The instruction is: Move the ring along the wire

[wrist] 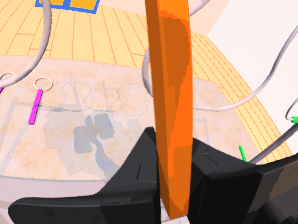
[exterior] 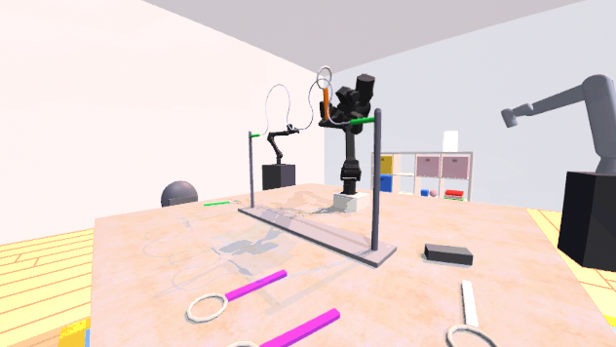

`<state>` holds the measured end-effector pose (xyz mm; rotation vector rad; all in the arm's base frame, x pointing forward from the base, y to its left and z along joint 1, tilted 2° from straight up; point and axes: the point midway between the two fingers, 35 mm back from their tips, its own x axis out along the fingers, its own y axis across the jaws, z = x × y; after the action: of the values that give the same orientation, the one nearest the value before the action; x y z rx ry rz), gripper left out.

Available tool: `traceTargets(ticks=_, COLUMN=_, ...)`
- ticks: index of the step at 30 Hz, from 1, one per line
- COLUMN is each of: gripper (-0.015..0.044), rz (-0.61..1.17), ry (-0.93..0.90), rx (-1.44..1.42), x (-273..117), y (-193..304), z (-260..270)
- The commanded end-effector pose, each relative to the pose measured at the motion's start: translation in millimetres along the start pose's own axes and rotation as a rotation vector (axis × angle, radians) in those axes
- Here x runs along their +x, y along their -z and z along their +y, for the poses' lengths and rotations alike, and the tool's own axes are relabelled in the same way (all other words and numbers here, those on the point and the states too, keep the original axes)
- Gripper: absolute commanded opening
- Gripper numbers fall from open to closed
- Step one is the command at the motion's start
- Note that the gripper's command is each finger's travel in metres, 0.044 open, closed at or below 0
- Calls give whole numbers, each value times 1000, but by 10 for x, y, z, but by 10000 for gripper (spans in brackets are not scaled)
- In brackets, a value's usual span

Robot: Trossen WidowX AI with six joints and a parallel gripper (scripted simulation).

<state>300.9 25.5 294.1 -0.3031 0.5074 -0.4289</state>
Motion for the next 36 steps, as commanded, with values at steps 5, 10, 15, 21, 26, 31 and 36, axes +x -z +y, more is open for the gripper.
traceTargets(ticks=5, gripper=-150, rz=-18, ry=96, rx=-171, x=19, y=9, z=-134)
traceTargets(ticks=10, gripper=-150, rz=-31, ry=151, rx=-271, x=19, y=-8, z=-213)
traceTargets(ticks=15, gripper=-150, rz=-54, ry=186, rx=-342, x=37, y=-26, z=-268)
traceTargets(ticks=21, gripper=-150, rz=-117, ry=219, rx=-429, x=102, y=-61, z=-336)
traceTargets(ticks=26, gripper=-150, rz=-148, ry=273, rx=-540, x=108, y=-106, z=-424)
traceTargets(ticks=31, gripper=-150, rz=-163, ry=324, rx=-643, x=93, y=-153, z=-498)
traceTargets(ticks=36, gripper=-150, rz=-175, ry=374, rx=-743, x=73, y=-206, z=-561)
